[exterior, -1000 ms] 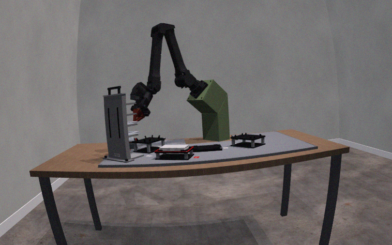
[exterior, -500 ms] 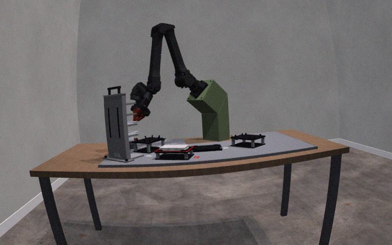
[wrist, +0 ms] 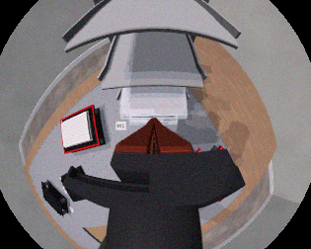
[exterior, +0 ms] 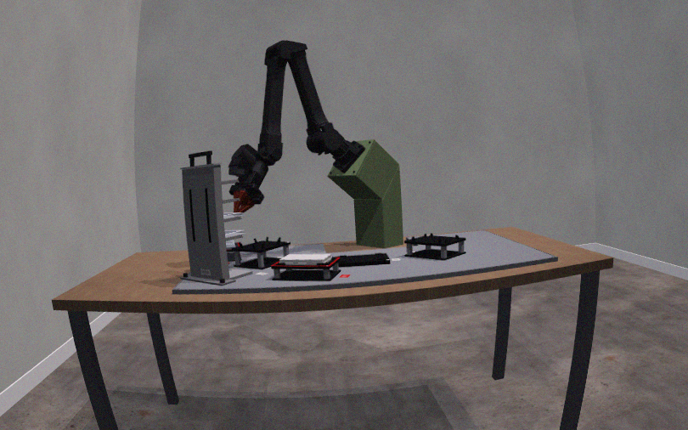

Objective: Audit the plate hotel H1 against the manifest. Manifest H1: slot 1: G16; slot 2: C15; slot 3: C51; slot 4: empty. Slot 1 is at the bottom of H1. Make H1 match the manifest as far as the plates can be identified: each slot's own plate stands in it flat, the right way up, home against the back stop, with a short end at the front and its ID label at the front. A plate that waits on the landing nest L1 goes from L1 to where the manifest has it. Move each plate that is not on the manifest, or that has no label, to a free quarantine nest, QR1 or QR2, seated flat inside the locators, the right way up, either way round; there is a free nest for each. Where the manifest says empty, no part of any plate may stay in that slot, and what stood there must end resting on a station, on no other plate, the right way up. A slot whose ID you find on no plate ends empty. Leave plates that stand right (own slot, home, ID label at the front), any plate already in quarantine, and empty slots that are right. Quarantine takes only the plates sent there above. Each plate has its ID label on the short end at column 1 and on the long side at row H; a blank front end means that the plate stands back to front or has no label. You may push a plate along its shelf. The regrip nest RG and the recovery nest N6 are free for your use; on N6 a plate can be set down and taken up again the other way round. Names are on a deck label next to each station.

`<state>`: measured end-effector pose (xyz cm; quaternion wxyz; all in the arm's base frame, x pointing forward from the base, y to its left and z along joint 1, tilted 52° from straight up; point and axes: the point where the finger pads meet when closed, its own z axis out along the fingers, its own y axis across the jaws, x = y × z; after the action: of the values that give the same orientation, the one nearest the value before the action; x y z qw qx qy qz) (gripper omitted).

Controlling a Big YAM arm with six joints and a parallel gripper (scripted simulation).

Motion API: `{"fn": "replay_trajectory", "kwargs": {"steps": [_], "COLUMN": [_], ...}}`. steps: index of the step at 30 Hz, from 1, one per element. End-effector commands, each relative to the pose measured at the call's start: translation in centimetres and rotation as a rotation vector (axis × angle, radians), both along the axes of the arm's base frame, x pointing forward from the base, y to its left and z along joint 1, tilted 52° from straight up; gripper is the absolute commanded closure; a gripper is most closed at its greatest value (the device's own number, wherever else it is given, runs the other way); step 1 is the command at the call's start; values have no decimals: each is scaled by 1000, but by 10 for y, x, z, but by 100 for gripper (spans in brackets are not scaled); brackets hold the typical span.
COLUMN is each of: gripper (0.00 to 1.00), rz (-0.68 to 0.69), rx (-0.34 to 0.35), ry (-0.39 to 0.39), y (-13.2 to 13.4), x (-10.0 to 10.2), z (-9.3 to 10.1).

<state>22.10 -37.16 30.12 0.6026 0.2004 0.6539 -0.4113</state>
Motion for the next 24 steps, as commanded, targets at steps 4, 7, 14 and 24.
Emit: {"fn": "replay_trajectory", "kwargs": {"steps": [4,7,14,24], "gripper": [100,100,100,100], "rz": [-1,-1,-1,0], "rx": [-60,-60,-59,-55], "ry": [-10,-10,-10,-13], "y": [7,7,12,17], "x": [-8,-9,-16,-24], "z": [12,10,2,-9]}}
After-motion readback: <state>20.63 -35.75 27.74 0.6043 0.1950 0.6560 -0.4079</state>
